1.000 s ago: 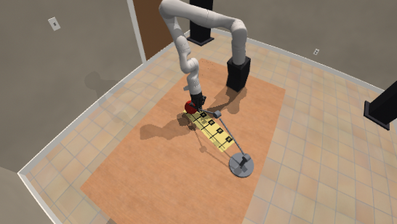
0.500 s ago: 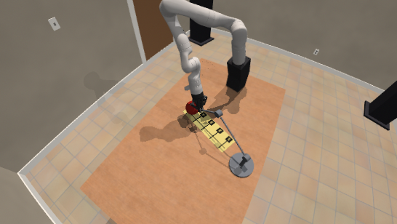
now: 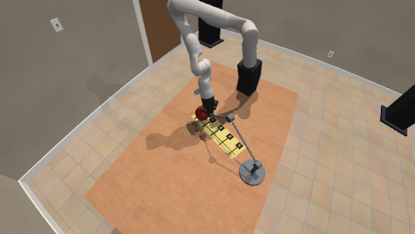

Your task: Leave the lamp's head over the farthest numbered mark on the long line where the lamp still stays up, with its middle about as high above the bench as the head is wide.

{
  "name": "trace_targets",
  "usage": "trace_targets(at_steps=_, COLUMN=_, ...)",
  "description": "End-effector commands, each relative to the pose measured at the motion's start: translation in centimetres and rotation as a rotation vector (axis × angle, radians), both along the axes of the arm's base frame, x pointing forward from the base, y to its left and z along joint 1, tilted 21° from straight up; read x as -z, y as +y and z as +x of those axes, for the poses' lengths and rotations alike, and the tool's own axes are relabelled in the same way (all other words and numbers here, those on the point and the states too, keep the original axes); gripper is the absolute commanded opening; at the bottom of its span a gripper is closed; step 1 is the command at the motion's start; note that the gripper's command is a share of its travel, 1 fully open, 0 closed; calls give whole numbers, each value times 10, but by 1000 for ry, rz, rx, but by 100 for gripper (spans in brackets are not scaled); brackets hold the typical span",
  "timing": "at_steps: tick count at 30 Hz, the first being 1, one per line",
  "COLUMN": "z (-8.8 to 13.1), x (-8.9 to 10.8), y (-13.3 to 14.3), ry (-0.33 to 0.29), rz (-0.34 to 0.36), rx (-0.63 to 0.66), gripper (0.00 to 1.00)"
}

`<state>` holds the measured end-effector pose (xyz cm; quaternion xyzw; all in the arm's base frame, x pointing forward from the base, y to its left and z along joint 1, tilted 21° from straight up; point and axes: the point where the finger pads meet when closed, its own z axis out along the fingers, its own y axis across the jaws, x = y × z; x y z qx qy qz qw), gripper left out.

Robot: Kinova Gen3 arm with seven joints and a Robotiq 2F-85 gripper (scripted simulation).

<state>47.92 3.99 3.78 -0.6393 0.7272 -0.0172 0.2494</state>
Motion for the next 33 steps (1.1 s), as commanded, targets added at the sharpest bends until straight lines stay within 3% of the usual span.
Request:
trace_targets(at_steps=1, z=2, x=-9, y=15, ry=-11, rz=10, rx=-22, gripper=0)
trace_targets(at_steps=33, z=3, x=-18, y=35, ry=-19, rz=21, rx=-43, gripper=0)
